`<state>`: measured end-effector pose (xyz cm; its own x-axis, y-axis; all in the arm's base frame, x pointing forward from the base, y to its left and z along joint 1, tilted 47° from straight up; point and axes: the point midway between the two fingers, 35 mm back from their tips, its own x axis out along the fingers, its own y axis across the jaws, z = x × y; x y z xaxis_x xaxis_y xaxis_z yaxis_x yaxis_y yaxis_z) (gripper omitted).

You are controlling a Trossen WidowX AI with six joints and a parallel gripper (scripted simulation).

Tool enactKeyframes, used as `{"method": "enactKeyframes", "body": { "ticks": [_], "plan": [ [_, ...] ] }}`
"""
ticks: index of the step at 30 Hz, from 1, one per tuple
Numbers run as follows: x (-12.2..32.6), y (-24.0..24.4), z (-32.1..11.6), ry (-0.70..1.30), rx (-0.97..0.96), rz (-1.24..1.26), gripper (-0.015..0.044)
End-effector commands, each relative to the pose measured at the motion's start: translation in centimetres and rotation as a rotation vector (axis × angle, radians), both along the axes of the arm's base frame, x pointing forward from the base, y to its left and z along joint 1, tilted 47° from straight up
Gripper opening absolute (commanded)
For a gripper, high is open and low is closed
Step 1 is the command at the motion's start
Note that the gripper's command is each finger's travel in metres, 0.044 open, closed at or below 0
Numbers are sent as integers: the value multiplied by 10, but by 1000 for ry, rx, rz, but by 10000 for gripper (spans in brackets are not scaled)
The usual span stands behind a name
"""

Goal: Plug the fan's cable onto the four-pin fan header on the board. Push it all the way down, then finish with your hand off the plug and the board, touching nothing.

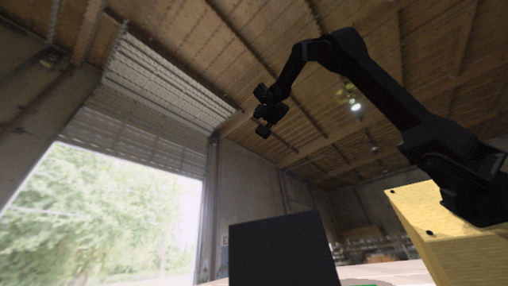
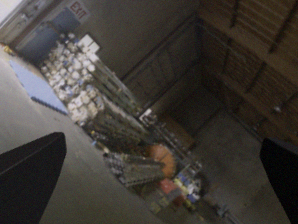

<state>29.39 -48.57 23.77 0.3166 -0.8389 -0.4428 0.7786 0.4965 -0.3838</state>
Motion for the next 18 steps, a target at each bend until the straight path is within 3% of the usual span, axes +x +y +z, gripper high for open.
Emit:
{"method": "enactKeyframes", "body": {
  "ticks": [1, 10, 18],
  "plan": [
    [21, 35, -53, 58, 207, 136, 440],
    [36, 146, -152, 170, 734, 356, 440],
    [21, 263, -194, 248, 1267, 445, 440]
  ]
}}
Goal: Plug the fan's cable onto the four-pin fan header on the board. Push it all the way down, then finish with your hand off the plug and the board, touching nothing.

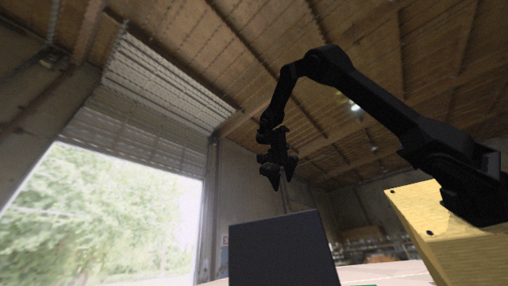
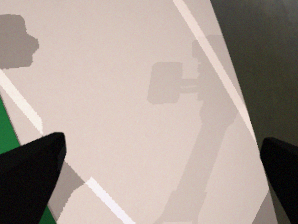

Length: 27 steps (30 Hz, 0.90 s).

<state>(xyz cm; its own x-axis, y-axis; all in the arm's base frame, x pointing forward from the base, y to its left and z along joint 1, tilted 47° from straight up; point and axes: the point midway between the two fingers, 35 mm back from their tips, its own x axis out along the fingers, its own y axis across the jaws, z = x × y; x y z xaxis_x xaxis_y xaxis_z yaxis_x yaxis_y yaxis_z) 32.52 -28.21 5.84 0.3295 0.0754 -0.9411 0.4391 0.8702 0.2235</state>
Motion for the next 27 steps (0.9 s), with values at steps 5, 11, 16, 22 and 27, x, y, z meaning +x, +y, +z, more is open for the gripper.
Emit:
{"method": "enactKeyframes", "body": {
  "ticks": [5, 11, 16, 22, 27],
  "plan": [
    [-28, 132, -14, 201, 613, 24, 440],
    [-34, 155, -8, 250, 733, 8, 440],
    [-34, 155, -8, 250, 733, 8, 440],
    [-28, 171, -26, 250, 731, 7, 440],
    [-22, 218, -71, 248, 734, 9, 440]
  ]
}}
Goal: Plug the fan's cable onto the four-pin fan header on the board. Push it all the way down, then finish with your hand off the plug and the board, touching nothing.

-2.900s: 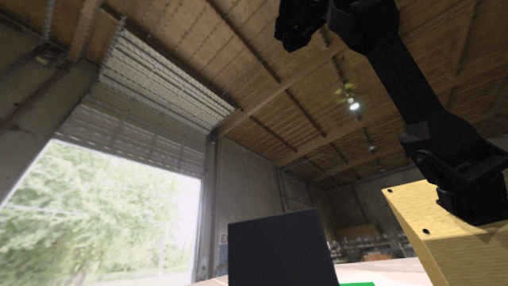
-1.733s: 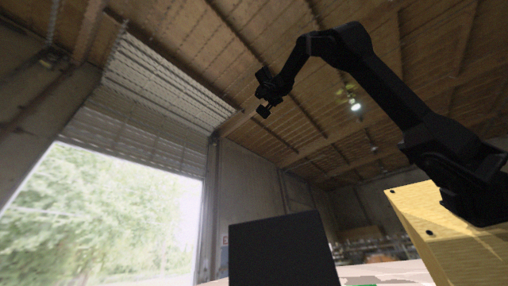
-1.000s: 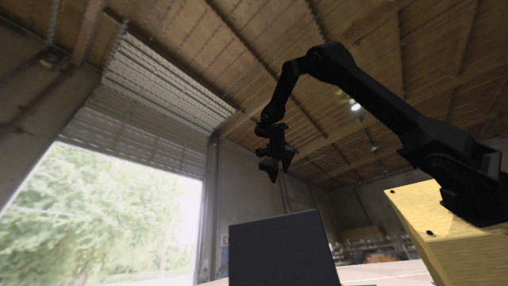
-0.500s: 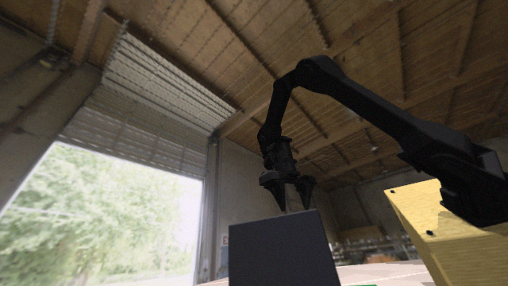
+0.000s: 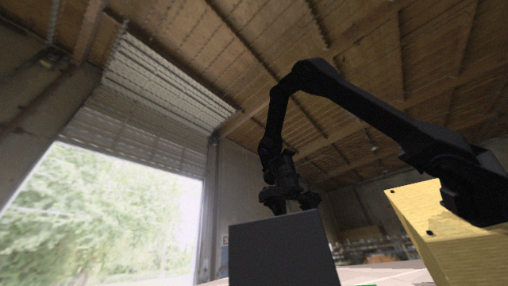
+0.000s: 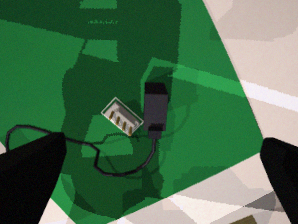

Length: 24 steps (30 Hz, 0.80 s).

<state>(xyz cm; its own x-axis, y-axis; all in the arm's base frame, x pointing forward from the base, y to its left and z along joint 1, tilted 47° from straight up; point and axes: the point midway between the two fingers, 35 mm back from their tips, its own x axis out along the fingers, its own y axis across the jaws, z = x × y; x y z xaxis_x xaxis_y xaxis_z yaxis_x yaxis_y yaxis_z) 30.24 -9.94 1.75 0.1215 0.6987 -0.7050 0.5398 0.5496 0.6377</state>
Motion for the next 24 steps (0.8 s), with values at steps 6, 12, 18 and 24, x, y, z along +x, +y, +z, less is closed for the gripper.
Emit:
{"method": "enactKeyframes", "body": {
  "ticks": [6, 12, 18, 24],
  "plan": [
    [0, 44, -37, 11, 18, 3, 440],
    [1, 46, -38, 11, 18, 3, 440],
    [2, 52, -45, 11, 18, 3, 440],
    [4, 59, -52, 11, 18, 3, 440]
  ]
}}
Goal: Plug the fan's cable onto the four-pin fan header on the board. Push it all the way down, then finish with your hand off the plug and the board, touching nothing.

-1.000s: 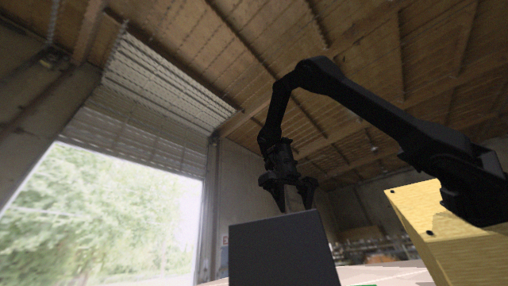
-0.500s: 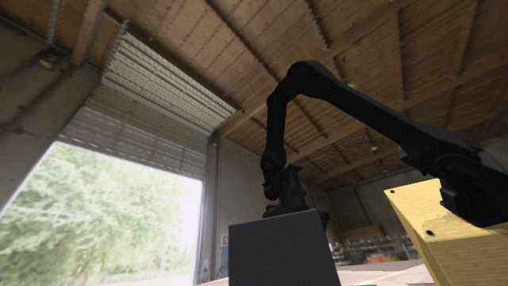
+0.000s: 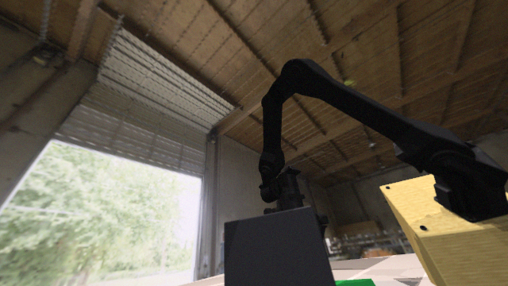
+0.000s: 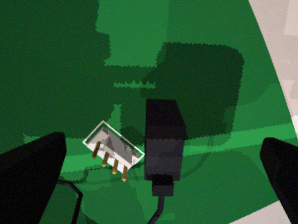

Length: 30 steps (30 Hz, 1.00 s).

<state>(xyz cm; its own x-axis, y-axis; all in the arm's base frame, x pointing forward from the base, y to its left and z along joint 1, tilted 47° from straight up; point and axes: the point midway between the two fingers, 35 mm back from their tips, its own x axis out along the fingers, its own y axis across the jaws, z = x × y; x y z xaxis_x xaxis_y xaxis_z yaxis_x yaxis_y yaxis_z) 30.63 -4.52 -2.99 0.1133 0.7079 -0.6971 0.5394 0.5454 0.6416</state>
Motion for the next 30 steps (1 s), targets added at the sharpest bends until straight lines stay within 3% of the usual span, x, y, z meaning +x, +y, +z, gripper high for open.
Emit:
{"method": "enactKeyframes", "body": {
  "ticks": [1, 21, 30],
  "plan": [
    [0, 6, -6, 6, 6, -4, 440],
    [2, 26, -24, 6, 8, -4, 440],
    [3, 24, -22, 1, 3, 1, 204]
  ]
}}
